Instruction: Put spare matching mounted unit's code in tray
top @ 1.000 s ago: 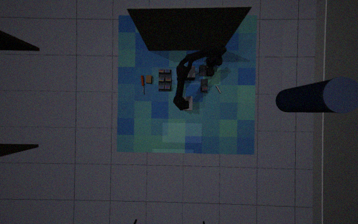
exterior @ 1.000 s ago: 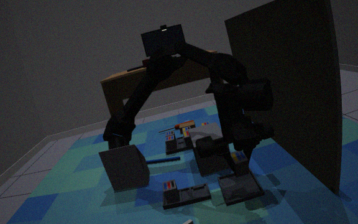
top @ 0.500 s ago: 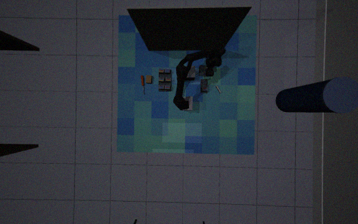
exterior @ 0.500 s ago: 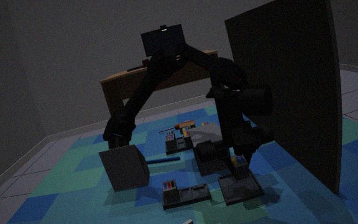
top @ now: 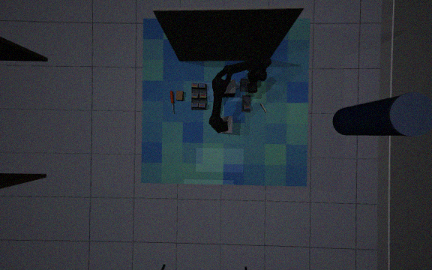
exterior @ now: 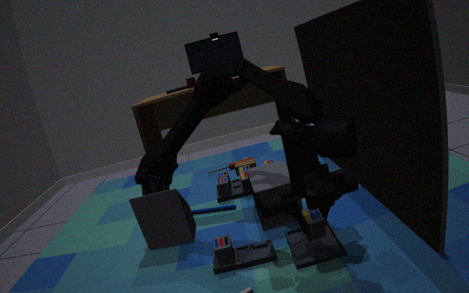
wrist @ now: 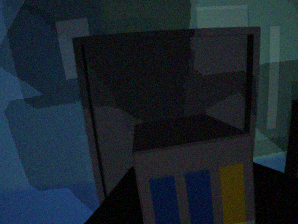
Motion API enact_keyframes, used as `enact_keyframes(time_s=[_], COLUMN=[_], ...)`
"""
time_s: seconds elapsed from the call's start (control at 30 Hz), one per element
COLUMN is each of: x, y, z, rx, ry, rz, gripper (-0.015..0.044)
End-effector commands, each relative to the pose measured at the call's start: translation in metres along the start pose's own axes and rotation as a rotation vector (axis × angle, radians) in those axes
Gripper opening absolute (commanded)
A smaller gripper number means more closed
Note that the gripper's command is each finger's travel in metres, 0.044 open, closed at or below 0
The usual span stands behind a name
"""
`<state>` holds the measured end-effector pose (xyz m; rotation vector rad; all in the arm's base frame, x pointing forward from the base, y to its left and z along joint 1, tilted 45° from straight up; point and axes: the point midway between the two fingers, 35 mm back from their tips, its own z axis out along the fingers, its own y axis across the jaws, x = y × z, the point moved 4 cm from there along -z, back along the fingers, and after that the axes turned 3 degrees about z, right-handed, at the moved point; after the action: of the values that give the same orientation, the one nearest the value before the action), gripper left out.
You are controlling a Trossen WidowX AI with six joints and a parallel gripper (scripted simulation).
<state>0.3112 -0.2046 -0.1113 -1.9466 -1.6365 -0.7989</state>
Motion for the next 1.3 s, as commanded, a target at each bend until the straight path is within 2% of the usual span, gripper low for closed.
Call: enact_keyframes(time_s=[0.0,0.57,1.1,1.13,1.2,1.27], x=[0.002,0.003,0.002,0.002,0.001,-0.001], y=[0.000,-0.003,-0.003,-0.003,-0.001,0.001], z=[0.005,0.017,0.013,0.013,0.002,-0.031], rx=[0.000,0.001,0.000,0.000,0.000,0.001], ry=[0.006,0.008,0.002,0.002,0.001,0.000], rz=[0.005,0.004,0.000,0.000,0.000,0.002], gripper=[0.0000,0.0000,0.0420,0.0440,0.0440,0.0440])
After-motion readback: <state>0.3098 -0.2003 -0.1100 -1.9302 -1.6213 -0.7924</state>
